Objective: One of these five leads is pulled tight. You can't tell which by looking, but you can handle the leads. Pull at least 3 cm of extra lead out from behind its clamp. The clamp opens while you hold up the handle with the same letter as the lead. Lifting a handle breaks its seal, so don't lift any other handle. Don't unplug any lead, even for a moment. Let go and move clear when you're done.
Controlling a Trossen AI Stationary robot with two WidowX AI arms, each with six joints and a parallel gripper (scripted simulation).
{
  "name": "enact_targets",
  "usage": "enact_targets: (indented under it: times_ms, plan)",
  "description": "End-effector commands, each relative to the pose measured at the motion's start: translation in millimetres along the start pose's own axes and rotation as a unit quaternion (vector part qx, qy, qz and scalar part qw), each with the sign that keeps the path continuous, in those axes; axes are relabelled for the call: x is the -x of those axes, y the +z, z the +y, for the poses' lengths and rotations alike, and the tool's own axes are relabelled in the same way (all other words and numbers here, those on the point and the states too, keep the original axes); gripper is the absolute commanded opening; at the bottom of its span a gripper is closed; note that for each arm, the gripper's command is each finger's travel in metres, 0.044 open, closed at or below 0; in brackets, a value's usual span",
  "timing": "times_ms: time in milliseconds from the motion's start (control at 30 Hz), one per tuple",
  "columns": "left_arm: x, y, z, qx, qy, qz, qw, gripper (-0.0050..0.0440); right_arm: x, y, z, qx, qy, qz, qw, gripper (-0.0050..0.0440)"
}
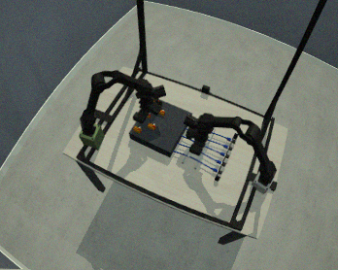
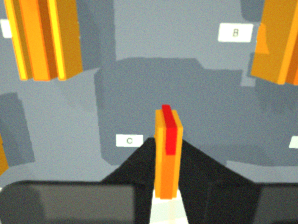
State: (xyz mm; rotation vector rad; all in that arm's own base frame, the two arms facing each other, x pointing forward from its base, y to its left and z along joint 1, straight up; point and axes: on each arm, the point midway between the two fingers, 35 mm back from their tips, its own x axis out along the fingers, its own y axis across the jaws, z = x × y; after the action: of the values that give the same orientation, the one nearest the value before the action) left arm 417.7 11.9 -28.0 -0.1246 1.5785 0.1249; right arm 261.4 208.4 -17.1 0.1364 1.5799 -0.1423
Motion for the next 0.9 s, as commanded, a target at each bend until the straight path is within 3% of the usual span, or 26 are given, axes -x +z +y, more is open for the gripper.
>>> enact_targets:
  times_ms: [0, 833, 867]
  plan:
    - [10.5, 5.2, -0.7, 0.000, -0.002, -0.015, 1.000, -0.0050, 15.1, 3.6, 4.2, 0.000, 0.012, -0.010, 1.000, -0.0050]
    - [10.5, 5.2, -0.7, 0.000, -0.002, -0.015, 1.000, -0.0050, 20.4, 3.8, 4.5, 0.000, 0.011, -0.010, 1.000, -0.0050]
    - [10.5, 5.2, -0.7, 0.000, -0.002, -0.015, 1.000, -0.0050, 11.7, 4.1, 4.9, 0.000, 0.010, -0.010, 1.000, -0.0050]
